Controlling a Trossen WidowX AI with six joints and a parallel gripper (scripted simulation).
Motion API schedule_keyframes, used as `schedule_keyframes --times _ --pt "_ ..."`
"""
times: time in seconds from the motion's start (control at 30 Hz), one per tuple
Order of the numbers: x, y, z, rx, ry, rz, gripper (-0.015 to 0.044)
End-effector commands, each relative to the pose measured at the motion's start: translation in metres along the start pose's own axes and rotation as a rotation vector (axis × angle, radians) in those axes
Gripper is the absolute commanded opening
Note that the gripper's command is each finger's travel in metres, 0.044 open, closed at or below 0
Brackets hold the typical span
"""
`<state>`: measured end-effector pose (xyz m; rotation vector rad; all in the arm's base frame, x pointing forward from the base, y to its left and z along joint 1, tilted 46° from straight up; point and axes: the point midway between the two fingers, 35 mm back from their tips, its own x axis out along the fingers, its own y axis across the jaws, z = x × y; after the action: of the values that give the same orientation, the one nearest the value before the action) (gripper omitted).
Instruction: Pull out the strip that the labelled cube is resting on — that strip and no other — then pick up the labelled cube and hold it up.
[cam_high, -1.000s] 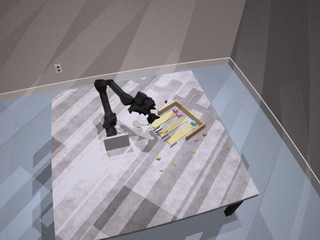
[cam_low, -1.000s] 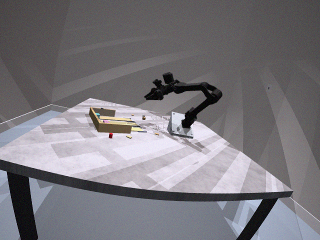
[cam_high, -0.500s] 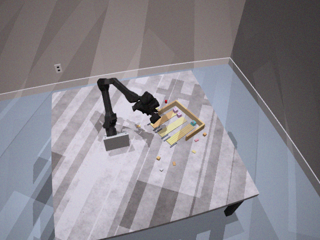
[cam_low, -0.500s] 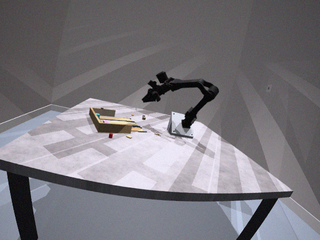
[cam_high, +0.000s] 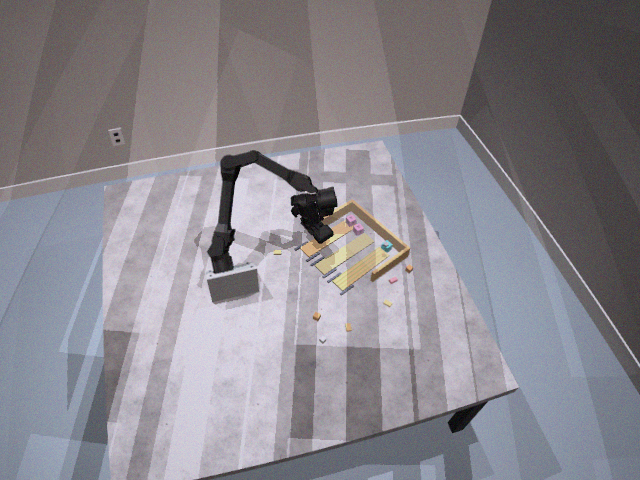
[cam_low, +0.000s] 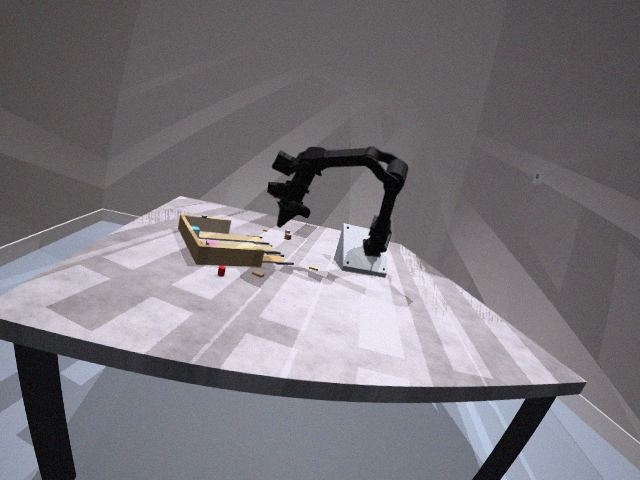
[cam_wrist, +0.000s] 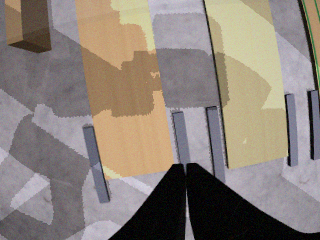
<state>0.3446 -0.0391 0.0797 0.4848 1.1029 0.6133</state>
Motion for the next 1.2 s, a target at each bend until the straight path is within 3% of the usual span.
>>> schedule_keyframes --times 0.0,1.17 --pt "0.024 0.023 -0.004 -0.106 0.219 0.072 0.0000" --pt "0.068 0.027 -0.012 -0.107 0.218 0.071 0.0000"
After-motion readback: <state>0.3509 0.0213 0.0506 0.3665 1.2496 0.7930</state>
